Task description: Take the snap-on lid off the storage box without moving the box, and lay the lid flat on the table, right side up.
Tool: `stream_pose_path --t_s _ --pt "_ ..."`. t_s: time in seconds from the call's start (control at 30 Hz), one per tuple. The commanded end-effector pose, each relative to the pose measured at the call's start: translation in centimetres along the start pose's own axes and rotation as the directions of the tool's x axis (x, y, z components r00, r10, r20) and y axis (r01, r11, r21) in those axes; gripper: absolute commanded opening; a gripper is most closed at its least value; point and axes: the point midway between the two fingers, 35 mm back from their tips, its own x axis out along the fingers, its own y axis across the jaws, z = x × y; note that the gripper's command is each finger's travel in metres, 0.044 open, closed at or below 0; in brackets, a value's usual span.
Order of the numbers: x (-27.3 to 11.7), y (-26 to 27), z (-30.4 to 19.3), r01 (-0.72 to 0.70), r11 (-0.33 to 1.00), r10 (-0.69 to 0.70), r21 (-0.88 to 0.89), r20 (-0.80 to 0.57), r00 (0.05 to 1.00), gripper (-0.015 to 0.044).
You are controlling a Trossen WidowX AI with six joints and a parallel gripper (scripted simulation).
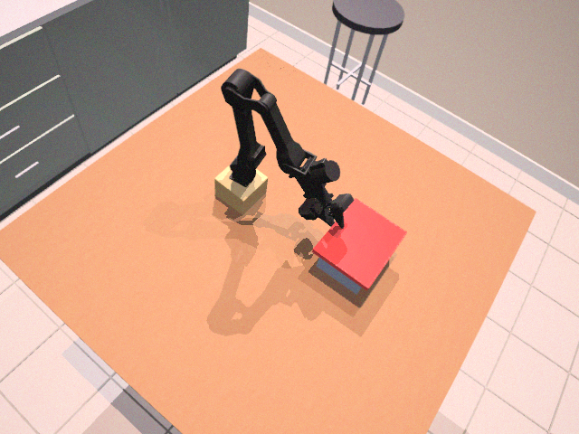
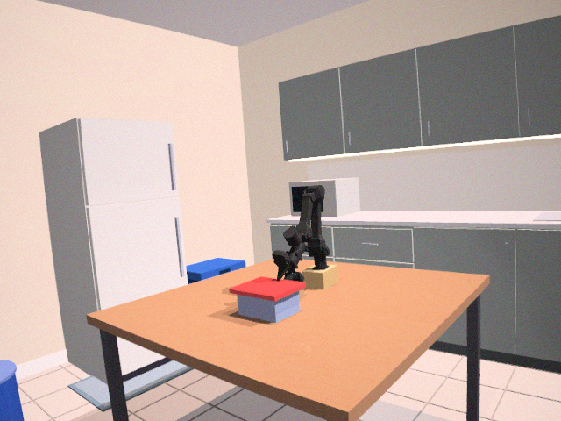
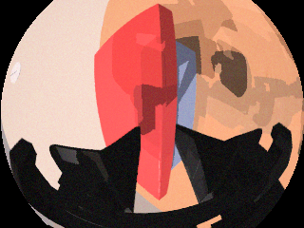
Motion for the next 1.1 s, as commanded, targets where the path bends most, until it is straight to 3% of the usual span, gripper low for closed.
stream_pose_path --t_s 0.0,1.07 --pt "-0.17 0.18 0.00 -0.004 1.000 0.004 0.001 0.000 1.000 0.0000" --pt "-0.65 0.63 -0.01 -0.004 1.000 0.004 0.001 0.000 1.000 0.0000"
